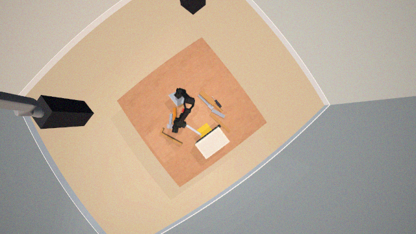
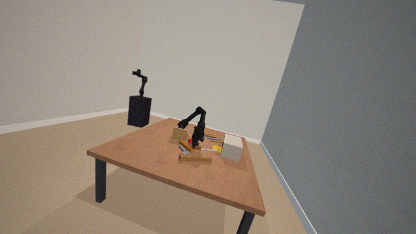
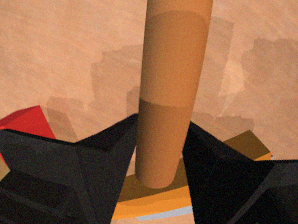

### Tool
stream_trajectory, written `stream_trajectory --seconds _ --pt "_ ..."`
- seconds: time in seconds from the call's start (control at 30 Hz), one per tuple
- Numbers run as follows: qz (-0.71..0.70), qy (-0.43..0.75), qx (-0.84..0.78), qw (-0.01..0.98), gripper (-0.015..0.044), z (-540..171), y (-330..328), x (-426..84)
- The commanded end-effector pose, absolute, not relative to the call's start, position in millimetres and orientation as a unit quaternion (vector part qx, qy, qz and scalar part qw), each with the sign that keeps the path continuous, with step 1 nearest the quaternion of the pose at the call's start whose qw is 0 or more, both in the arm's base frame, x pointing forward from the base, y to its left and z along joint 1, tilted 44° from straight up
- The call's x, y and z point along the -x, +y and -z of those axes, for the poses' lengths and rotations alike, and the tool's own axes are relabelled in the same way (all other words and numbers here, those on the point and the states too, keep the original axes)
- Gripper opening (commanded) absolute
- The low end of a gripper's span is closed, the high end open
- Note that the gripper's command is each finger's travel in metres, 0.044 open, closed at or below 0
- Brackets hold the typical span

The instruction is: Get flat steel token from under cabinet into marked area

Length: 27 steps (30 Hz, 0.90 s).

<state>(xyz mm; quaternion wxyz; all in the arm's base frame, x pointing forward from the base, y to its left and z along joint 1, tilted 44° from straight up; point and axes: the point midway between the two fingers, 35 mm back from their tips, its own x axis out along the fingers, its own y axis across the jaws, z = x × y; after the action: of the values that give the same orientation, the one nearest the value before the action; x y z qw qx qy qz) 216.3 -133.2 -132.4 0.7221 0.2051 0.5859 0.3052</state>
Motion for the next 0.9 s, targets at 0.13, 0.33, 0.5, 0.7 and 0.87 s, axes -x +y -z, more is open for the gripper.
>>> stream_trajectory --seconds 0.13,0.33,0.5,0.7,0.87 --pt "-0.301 0.586 -0.203 0.724 0.0 137.5 -142.8 -217.2" --pt "-0.301 0.586 -0.203 0.724 0.0 141.6 -147.2 -217.2" --pt "-0.302 0.586 -0.203 0.724 0.0 140.8 -146.9 -219.8" --pt "-0.302 0.586 -0.203 0.724 0.0 137.1 -144.7 -228.8" --pt "-0.302 0.586 -0.205 0.724 0.0026 135.2 -142.5 -233.5"
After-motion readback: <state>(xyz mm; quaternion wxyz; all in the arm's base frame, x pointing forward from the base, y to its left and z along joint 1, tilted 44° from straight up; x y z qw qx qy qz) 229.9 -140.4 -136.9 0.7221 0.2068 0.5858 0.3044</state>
